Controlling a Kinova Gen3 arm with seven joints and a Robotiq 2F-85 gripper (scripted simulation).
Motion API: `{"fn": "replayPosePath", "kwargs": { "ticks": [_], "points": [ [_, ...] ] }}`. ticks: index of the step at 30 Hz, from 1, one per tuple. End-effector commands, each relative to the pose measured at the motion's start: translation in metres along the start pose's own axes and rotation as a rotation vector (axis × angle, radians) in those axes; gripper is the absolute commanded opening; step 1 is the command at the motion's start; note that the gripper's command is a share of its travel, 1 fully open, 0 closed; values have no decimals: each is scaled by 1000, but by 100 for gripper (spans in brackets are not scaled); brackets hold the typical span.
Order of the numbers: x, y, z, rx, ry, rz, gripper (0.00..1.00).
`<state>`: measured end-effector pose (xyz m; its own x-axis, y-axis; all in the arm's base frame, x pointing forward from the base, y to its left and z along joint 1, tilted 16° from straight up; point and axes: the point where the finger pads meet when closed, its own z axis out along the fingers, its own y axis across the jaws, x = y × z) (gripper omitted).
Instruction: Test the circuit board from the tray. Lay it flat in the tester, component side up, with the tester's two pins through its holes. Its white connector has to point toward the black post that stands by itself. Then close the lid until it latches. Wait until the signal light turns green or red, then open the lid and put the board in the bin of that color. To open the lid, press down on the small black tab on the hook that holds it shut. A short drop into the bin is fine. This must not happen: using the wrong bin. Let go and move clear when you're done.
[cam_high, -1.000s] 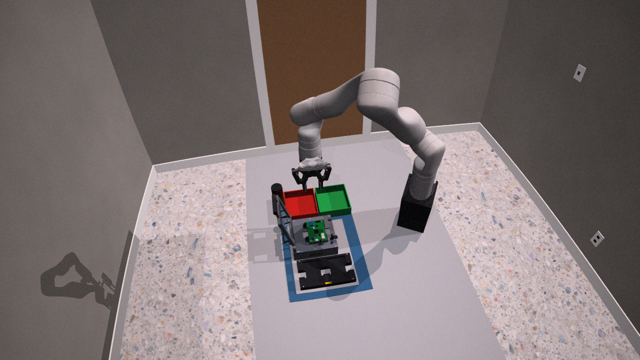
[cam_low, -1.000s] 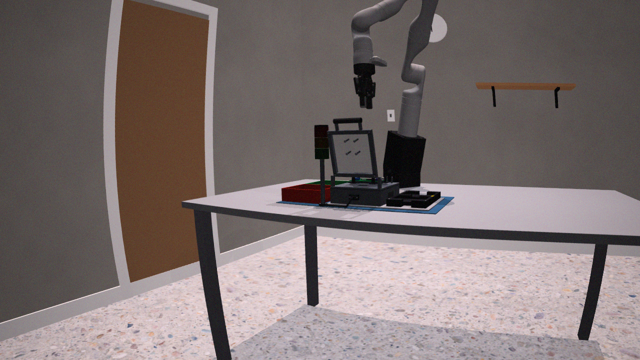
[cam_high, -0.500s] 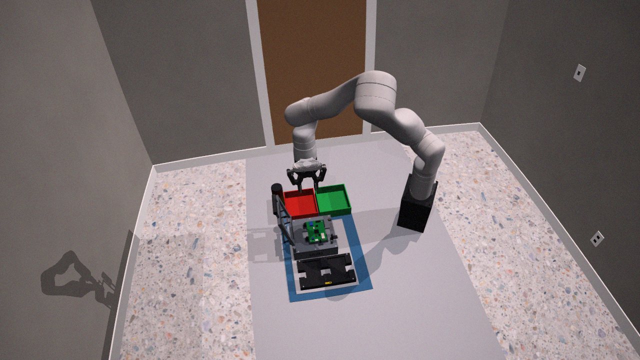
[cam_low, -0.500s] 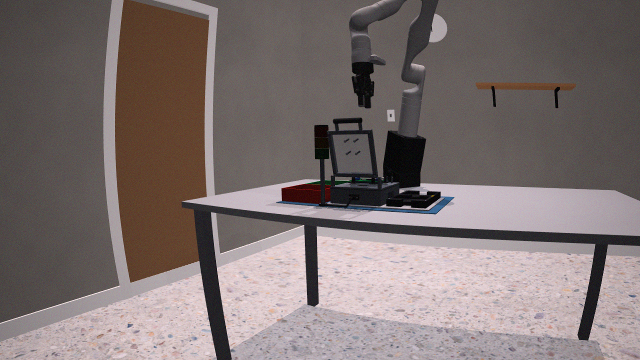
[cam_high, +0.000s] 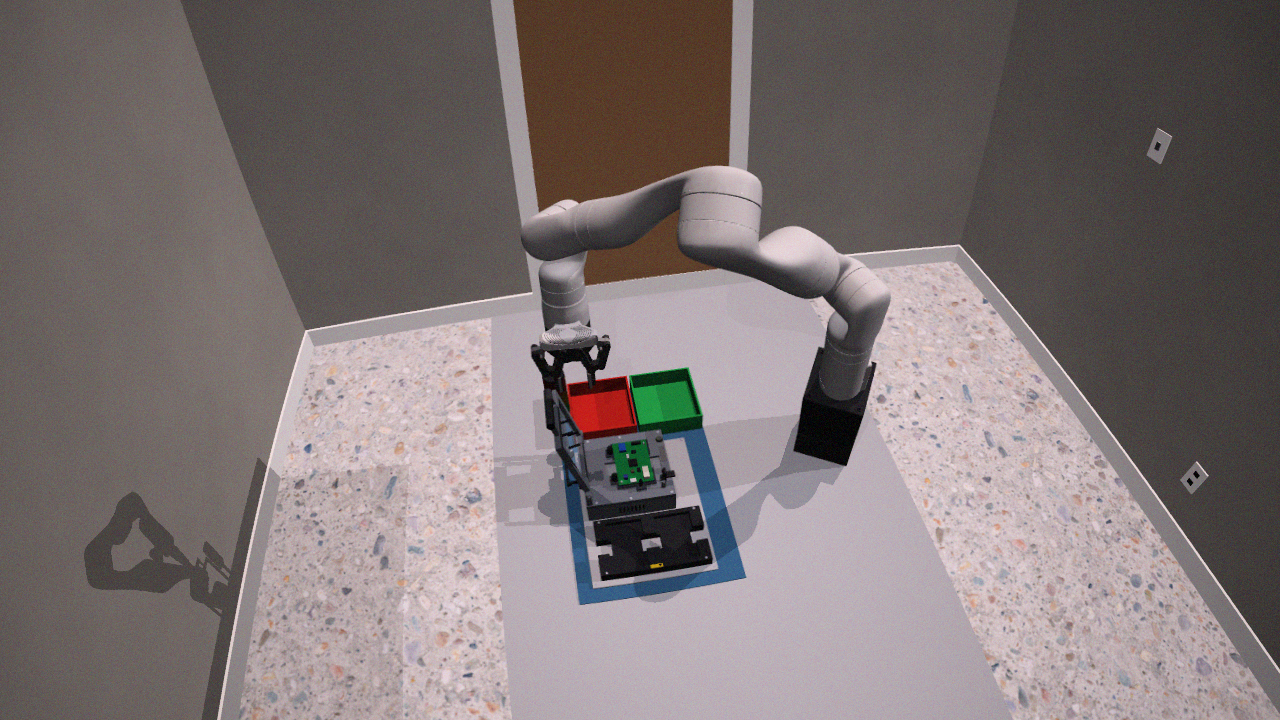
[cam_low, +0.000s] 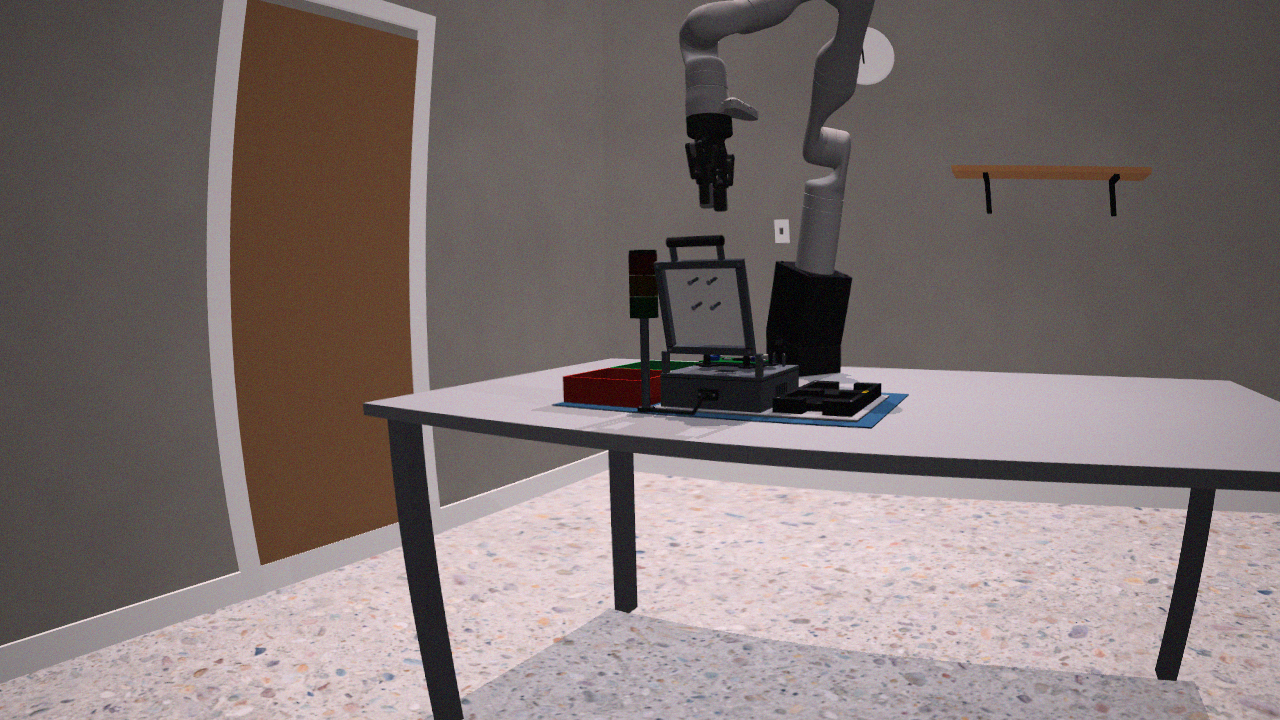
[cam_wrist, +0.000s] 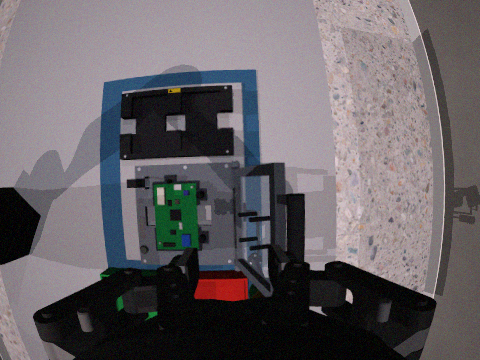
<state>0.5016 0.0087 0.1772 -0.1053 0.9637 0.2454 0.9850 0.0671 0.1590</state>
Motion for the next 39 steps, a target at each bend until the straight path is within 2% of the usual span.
{"fn": "replayPosePath", "kwargs": {
  "ticks": [1, 8, 14, 28, 39],
  "points": [
    [-8, 7, 3, 5, -12, 2, 50],
    [-8, 38, 3, 5, -12, 2, 50],
    [-8, 52, 3, 5, -12, 2, 50],
    [-8, 55, 4, 5, -12, 2, 50],
    [-8, 55, 13, 5, -12, 2, 50]
  ]
}}
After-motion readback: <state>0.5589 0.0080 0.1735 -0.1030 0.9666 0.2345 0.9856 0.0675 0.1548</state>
